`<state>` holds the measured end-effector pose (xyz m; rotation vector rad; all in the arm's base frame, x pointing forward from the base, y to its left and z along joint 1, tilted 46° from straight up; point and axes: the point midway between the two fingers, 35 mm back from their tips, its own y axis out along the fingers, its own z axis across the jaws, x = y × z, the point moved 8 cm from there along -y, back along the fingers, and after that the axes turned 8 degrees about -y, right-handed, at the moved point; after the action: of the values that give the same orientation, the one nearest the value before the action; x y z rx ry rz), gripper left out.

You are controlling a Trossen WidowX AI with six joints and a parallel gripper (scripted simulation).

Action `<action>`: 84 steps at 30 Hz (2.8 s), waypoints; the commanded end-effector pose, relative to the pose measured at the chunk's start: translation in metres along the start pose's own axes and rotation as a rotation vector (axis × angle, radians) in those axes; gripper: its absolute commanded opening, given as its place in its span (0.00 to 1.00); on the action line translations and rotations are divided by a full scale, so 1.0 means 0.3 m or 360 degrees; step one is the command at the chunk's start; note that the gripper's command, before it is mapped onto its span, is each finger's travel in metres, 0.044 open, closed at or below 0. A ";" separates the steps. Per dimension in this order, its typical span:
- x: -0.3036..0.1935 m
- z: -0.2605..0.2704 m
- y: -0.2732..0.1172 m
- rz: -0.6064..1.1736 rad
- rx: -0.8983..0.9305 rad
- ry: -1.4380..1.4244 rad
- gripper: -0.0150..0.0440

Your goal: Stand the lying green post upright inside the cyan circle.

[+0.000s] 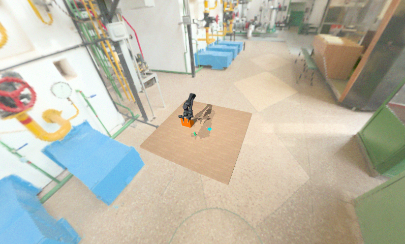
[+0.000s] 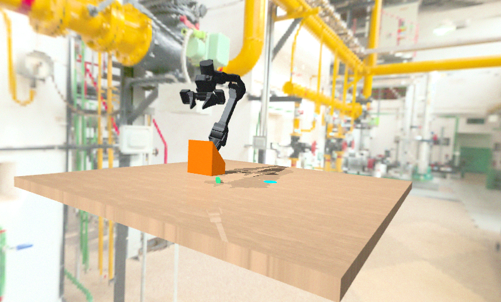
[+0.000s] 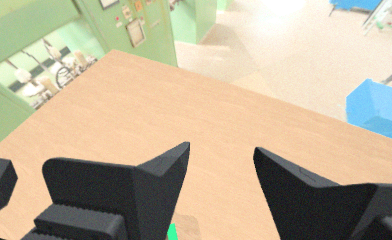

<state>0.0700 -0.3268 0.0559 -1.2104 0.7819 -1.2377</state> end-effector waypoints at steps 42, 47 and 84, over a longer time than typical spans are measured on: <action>-0.609 0.344 0.569 0.1334 0.0456 -0.0602 0.65; -0.609 0.344 0.569 0.1334 0.0456 -0.0602 0.51; -0.387 0.325 0.409 0.1327 0.0447 -0.0602 0.29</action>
<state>0.1701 -0.1944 -0.0646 -0.7120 0.6963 -0.3960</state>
